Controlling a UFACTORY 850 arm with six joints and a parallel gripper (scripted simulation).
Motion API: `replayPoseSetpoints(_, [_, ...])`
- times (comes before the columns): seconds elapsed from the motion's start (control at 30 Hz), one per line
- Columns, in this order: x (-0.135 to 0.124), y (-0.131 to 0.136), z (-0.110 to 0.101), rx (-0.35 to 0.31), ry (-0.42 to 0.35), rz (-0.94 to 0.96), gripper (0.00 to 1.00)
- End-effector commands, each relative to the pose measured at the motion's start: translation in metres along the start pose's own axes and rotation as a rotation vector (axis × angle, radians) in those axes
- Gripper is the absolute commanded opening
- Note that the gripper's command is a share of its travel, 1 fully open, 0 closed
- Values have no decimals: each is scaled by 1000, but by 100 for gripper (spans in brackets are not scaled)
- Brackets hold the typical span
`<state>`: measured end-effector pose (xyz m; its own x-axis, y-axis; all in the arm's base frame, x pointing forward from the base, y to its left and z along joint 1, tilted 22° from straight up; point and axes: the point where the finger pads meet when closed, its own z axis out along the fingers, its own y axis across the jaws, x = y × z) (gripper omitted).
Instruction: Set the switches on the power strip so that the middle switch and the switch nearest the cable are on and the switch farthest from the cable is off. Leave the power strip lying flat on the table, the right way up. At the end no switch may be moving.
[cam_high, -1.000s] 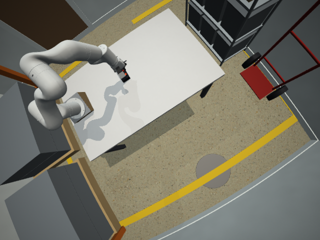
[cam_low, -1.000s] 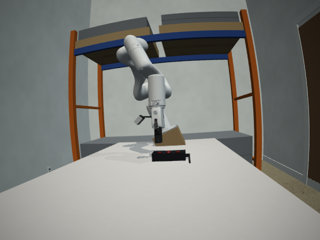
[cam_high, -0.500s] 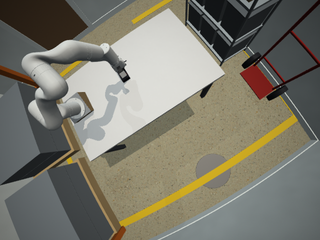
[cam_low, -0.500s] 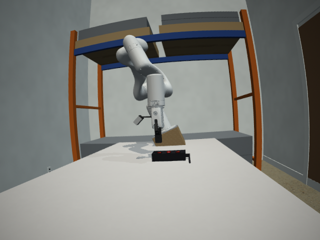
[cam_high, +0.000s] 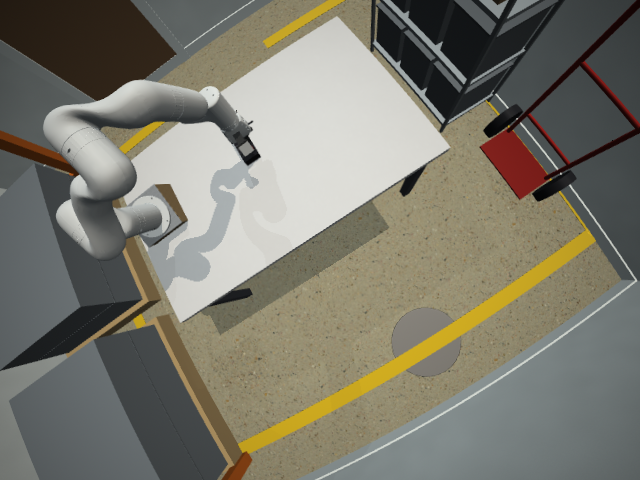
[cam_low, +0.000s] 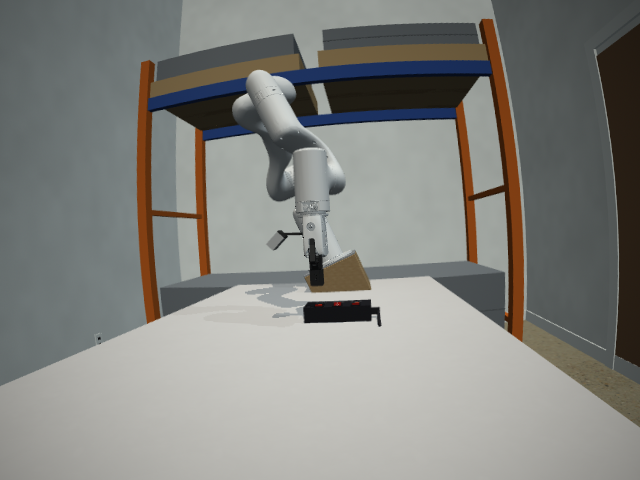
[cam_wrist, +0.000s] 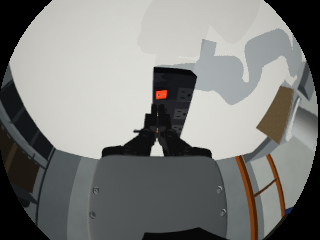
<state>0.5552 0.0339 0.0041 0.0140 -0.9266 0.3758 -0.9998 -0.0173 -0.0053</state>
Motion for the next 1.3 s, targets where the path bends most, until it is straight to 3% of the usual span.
replayPoseSetpoints(0.0, [0, -1, -1, 2, 0, 0, 0])
replayPoseSetpoints(1.27, [0, -1, 33, 1, -1, 0, 0])
